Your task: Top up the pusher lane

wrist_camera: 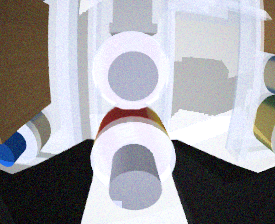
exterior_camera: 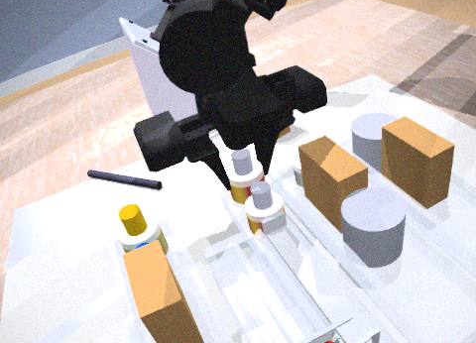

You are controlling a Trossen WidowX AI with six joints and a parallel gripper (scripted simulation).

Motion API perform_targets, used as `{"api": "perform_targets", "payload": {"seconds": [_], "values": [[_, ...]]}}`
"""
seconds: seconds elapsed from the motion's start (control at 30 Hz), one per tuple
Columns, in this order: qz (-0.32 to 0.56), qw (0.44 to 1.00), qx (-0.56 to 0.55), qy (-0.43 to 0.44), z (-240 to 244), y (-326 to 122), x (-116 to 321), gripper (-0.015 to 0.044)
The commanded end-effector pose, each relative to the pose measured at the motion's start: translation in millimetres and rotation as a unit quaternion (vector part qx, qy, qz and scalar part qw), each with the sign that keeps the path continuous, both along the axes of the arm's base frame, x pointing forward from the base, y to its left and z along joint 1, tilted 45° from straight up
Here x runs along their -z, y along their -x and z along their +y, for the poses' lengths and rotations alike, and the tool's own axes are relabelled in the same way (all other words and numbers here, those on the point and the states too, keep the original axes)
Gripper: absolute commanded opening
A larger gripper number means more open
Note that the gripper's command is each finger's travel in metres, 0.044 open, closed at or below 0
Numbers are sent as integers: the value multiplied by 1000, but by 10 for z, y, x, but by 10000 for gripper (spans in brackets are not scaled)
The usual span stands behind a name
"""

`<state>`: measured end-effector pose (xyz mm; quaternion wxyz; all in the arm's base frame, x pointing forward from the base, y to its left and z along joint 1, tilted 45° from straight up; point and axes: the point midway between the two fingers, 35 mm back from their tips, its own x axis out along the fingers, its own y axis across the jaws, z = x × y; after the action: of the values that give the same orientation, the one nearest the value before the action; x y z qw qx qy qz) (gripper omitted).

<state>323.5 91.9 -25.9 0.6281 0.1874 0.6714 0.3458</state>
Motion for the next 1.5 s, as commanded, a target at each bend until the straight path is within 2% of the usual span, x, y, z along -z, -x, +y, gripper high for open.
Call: {"api": "perform_targets", "payload": {"seconds": [0.0, 1.47], "values": [[-7, 1000, 3, -5, 27, -40, -4, 0], [-7, 1000, 3, -5, 133, 2, 109, 0]]}}
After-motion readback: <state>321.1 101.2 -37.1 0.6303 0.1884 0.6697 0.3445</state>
